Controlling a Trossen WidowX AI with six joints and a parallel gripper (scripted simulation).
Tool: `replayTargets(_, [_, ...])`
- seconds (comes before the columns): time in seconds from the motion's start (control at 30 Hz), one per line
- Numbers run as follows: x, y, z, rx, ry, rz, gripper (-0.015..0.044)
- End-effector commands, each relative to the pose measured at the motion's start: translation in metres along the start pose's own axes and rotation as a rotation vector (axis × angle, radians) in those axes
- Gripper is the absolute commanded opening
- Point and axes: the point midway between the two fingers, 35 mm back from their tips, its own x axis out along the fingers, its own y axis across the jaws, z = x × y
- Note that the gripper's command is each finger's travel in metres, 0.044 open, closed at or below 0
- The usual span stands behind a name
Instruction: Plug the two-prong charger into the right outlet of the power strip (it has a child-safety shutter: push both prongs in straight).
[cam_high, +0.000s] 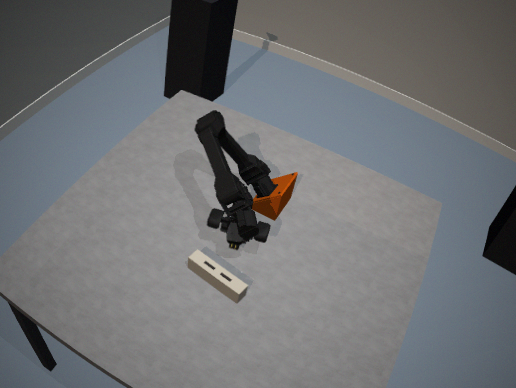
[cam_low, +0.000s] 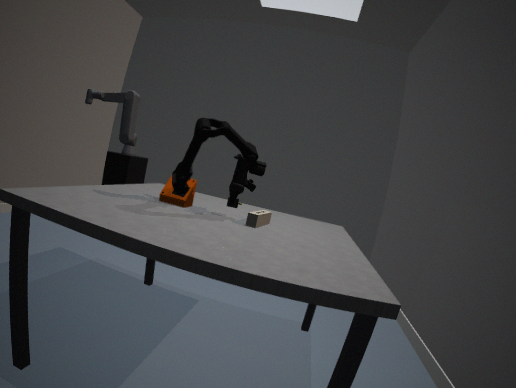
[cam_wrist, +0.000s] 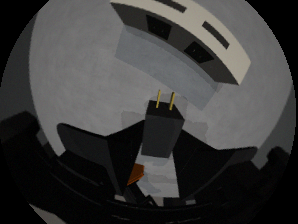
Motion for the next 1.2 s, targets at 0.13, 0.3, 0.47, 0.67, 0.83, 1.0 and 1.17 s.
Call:
replayTargets(0.13, [0.007, -0.001, 0.002, 0.095, 0.003, 0.013, 0.0])
replayTargets(0.3, [0.02, -0.001, 0.005, 0.208, 0.003, 0.022, 0.0])
replayTargets(0.47, [0.034, -0.003, 0.007, 0.321, 0.005, 0.029, 0.0])
replayTargets(0.67, [0.036, -0.004, 0.01, 0.347, 0.005, 0.031, 0.0])
replayTargets(0.83, [0.036, -0.007, 0.016, 0.354, 0.005, 0.032, 0.0])
replayTargets(1.0, [0.036, -0.009, 0.022, 0.362, 0.005, 0.033, 0.0])
replayTargets(1.17, [0.036, -0.012, 0.028, 0.369, 0.005, 0.033, 0.0])
